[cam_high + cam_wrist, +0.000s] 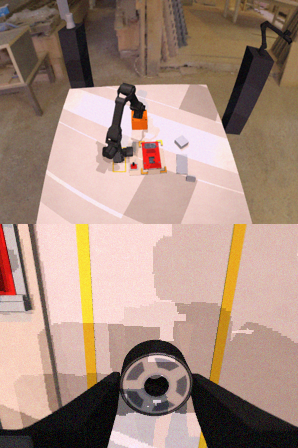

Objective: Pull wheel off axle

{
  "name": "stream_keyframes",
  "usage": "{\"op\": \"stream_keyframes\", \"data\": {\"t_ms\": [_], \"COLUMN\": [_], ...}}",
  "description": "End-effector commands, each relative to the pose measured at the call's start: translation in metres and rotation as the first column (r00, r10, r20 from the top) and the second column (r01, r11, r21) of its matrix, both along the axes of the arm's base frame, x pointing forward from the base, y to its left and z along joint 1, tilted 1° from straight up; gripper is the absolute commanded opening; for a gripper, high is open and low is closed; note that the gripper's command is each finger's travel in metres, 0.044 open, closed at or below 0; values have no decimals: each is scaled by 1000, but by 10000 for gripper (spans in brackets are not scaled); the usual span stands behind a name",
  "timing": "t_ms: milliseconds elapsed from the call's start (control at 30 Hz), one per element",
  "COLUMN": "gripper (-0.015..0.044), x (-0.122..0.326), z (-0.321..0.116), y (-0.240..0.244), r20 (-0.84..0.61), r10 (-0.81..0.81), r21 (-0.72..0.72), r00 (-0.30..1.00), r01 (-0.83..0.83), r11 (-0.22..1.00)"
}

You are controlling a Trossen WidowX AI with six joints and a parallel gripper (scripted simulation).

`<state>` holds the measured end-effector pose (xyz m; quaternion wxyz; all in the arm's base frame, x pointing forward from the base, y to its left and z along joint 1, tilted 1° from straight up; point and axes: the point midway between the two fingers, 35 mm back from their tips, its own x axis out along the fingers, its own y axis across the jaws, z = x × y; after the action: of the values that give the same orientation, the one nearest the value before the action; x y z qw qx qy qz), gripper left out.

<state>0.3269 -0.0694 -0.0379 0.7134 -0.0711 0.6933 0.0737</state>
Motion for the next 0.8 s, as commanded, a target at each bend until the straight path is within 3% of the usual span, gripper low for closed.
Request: {"op": "stream_keyframes", "data": {"t_ms": [0,100,300,433,600,767], "gripper": [236,300,300,300,431,440], "x": [0,0,-1,-2,-23,-61], "z": [0,6,53,60,70,91], "y": [0,0,-1,-1,4,11], "r20": [-2,-1,6,7,11,4], "r10": [0,0,1,1,-2,0], "r21": [1,1,1,1,-2,1], "r00": [1000,1000,1000,1000,1000,1000], "r01": [0,0,-1,-1,2,0], "r11": [1000,1000,1000,1000,1000,1000]}}
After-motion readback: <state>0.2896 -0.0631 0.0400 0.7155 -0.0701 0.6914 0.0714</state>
